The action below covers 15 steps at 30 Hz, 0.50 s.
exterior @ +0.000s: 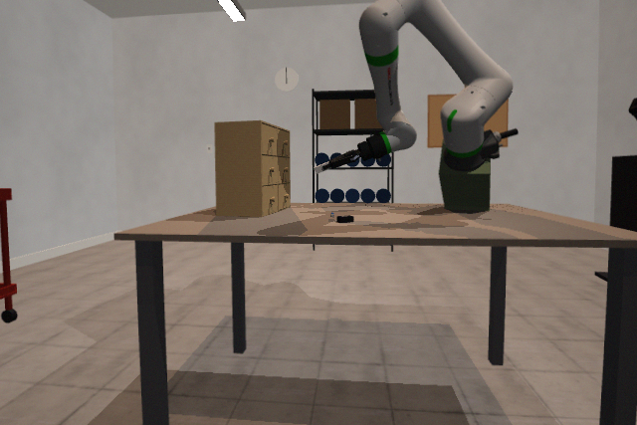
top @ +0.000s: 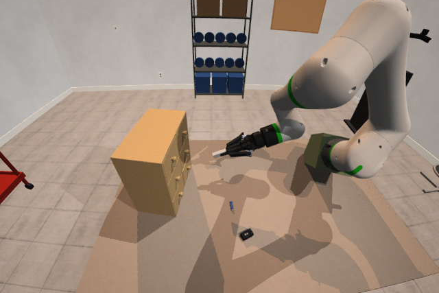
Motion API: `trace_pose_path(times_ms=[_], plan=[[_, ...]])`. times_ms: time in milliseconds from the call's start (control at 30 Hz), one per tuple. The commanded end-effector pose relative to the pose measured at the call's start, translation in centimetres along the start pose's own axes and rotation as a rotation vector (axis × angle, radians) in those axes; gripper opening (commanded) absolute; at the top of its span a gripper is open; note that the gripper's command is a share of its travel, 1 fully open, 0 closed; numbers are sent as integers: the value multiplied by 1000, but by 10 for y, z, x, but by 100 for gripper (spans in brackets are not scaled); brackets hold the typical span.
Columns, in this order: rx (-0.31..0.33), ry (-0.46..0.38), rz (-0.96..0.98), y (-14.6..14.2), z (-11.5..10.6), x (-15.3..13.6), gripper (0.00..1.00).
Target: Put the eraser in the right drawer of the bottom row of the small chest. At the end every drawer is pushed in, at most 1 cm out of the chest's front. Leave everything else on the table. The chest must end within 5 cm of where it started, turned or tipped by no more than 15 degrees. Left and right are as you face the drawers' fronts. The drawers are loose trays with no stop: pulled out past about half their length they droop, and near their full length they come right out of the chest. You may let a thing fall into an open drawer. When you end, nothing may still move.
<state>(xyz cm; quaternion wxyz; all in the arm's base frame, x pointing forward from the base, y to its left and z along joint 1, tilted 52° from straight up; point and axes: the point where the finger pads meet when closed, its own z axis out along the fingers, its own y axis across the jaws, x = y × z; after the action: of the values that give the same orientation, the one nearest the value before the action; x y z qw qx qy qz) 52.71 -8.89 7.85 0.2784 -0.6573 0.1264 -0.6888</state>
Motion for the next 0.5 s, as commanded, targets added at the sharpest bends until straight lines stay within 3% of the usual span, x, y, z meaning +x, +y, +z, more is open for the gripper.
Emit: trace_pose_path(times_ms=[0, 467], plan=[[47, 1, -66, 0, -3, 2, 0], [218, 1, -310, -1, -15, 7, 0]])
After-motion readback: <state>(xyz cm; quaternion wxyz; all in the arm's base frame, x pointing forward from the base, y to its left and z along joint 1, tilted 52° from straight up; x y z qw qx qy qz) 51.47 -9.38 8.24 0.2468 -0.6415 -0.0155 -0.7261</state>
